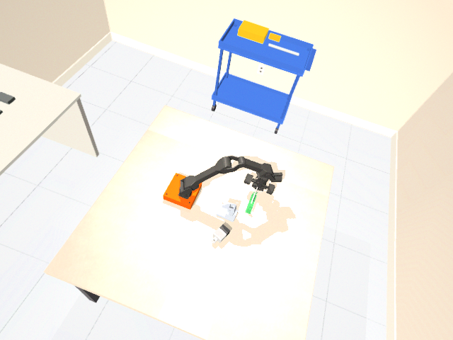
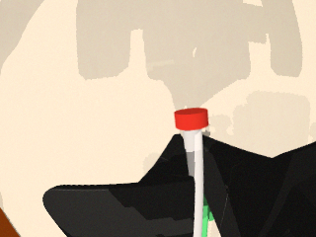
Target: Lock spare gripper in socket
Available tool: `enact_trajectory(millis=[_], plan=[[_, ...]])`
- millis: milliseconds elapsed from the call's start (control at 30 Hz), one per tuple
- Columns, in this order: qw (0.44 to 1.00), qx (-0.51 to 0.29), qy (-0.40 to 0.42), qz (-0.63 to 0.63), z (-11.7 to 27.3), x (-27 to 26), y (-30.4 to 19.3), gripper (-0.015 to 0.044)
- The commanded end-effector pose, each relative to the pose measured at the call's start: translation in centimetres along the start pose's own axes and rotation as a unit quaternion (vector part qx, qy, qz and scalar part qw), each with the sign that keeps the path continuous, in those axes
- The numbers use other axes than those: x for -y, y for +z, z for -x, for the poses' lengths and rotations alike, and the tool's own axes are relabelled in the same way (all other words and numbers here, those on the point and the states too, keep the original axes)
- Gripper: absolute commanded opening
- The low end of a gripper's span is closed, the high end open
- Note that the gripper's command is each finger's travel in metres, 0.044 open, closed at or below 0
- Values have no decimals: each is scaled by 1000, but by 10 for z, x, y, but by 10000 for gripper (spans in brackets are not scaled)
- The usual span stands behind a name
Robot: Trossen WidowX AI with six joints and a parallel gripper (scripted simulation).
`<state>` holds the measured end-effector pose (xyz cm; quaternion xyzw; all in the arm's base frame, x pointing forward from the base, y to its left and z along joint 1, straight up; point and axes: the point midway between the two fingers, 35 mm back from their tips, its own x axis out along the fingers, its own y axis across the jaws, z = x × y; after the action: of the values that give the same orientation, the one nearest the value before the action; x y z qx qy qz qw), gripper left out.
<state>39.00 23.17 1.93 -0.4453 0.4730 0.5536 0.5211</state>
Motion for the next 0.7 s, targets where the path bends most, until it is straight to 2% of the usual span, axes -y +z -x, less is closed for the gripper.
enact_trajectory(millis=[0, 200, 667], plan=[[1000, 0, 0, 0, 0, 0, 0, 53], [1000, 0, 0, 0, 0, 0, 0, 200], [1000, -5, 9, -2, 24, -5, 2, 200]])
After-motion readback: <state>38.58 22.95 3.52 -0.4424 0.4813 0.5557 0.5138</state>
